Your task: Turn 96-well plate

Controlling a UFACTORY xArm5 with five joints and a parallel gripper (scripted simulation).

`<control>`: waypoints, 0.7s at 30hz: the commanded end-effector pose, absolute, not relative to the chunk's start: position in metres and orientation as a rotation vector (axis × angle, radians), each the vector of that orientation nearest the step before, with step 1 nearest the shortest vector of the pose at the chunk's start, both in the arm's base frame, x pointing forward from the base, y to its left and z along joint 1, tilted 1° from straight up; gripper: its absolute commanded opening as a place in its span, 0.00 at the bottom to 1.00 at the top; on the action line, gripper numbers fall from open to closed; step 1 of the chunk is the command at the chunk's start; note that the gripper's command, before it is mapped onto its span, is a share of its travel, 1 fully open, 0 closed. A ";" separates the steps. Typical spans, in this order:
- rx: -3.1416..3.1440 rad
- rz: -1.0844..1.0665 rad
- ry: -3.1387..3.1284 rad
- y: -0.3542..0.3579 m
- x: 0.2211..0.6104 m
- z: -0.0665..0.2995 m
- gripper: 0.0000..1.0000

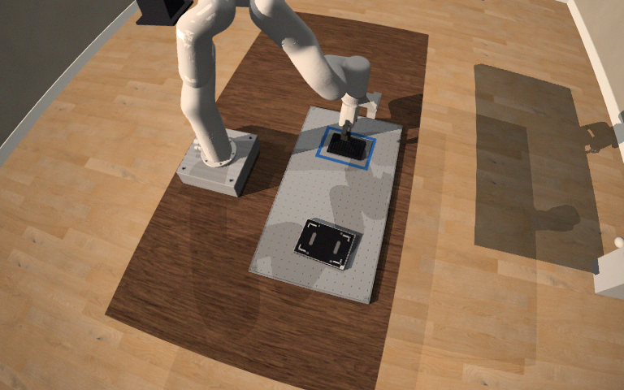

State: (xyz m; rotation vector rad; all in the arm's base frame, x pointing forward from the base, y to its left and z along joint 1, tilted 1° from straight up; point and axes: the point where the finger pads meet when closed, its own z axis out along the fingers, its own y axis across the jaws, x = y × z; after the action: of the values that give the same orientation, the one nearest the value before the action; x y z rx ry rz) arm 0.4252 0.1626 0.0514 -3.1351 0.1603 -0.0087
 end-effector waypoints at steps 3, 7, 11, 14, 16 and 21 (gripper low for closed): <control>-3.148 -0.025 0.161 0.163 0.427 0.053 1.00; -3.148 -0.025 0.161 0.163 0.427 0.053 1.00; -3.148 -0.025 0.161 0.163 0.427 0.053 1.00; -3.153 -0.024 0.004 0.163 0.427 0.053 1.00; -3.151 -0.024 -0.102 0.163 0.427 0.053 1.00; -3.133 -0.022 -0.364 0.163 0.427 0.053 1.00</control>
State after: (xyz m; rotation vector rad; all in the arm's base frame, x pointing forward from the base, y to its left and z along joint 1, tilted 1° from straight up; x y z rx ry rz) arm 0.4253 0.1626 0.0518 -3.1389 -0.0731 -0.0082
